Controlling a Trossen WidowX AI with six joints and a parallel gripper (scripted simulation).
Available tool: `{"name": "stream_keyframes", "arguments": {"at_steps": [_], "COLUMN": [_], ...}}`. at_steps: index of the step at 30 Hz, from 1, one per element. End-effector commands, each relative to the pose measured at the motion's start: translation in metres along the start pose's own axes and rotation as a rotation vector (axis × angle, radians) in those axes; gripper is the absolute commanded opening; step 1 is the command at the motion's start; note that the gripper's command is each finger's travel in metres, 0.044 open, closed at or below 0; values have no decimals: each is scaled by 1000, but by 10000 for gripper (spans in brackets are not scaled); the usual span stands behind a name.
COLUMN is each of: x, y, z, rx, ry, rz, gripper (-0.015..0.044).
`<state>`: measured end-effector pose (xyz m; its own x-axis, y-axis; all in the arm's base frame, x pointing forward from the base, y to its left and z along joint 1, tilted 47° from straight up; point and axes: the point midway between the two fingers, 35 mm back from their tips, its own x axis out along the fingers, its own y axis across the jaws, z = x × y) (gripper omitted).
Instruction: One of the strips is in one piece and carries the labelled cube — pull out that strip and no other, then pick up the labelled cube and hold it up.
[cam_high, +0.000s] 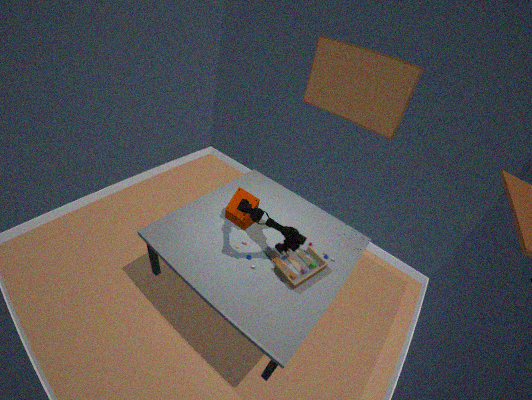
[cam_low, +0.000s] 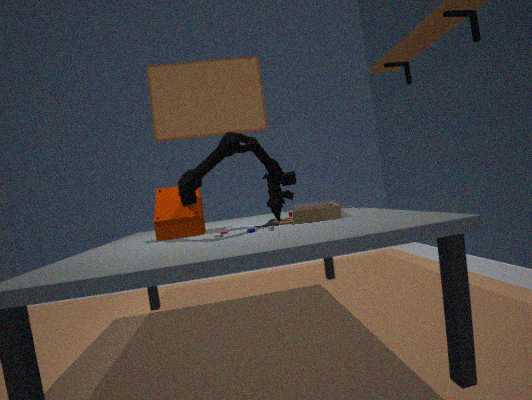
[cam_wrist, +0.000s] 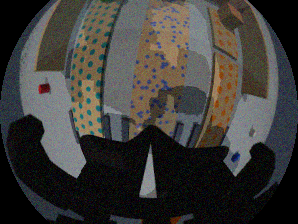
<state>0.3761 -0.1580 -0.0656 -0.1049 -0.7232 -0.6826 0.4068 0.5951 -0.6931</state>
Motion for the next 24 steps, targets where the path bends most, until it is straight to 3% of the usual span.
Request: {"name": "stream_keyframes", "arguments": {"at_steps": [1,24], "x": [2,4], "y": [0,0], "z": [0,-5], "rx": [-4,-5], "ry": [-1,0], "rz": [-4,-4], "gripper": [0,0]}}
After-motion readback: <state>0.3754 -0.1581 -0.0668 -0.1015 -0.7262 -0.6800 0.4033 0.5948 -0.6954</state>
